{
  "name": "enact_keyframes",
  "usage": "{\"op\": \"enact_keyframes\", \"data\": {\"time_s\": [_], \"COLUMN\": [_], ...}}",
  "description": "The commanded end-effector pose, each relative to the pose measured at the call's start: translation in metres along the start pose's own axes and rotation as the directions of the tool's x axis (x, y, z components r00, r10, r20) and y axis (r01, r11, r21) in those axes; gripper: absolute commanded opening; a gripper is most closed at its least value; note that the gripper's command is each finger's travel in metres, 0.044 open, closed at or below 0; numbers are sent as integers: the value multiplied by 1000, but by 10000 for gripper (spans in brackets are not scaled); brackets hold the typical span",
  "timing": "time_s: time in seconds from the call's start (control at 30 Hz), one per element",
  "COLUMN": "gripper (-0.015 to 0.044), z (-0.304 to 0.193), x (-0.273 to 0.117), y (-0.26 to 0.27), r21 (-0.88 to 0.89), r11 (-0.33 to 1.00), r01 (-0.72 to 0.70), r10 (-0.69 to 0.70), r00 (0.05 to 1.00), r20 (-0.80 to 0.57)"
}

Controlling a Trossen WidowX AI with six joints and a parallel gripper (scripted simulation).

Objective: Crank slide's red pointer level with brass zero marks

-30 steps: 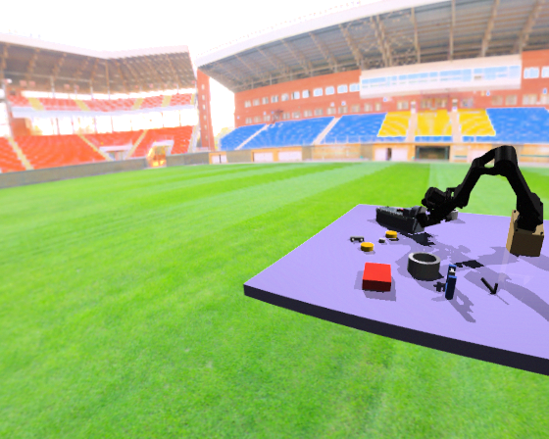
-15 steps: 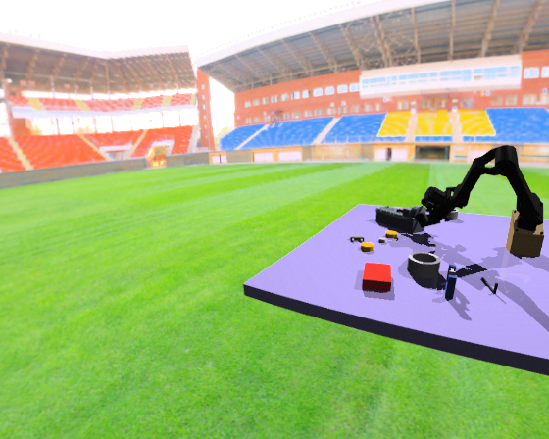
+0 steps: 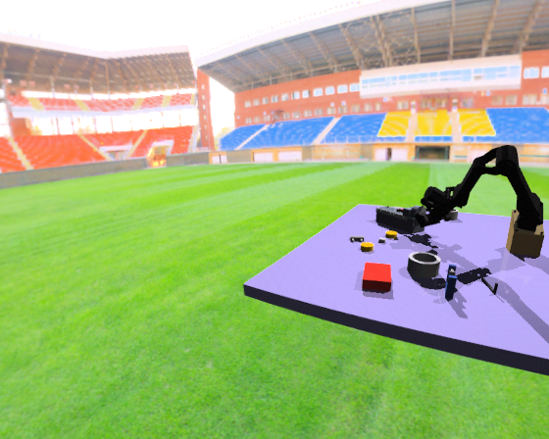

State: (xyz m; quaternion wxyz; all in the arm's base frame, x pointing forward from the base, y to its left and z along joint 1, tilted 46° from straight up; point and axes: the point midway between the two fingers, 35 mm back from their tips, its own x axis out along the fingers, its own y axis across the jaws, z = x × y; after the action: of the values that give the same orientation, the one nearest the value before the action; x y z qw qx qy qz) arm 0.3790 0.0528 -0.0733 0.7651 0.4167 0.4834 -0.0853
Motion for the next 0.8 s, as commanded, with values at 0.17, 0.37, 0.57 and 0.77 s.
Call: {"op": "enact_keyframes", "data": {"time_s": [0.17, 0.37, 0.57, 0.77], "gripper": [0, 0, 0, 0], "z": [4, 5, 7, 9], "x": [-5, -6, -8, -10], "y": [9, 10, 11, 12], "r21": [-4, -4, -4, -4], "r11": [1000, 1000, 1000, 1000], "r01": [-20, -20, -20, -20], "r10": [20, 20, 20, 20], "r00": [1000, 1000, 1000, 1000], "r20": [8, 8, 8, 8]}}
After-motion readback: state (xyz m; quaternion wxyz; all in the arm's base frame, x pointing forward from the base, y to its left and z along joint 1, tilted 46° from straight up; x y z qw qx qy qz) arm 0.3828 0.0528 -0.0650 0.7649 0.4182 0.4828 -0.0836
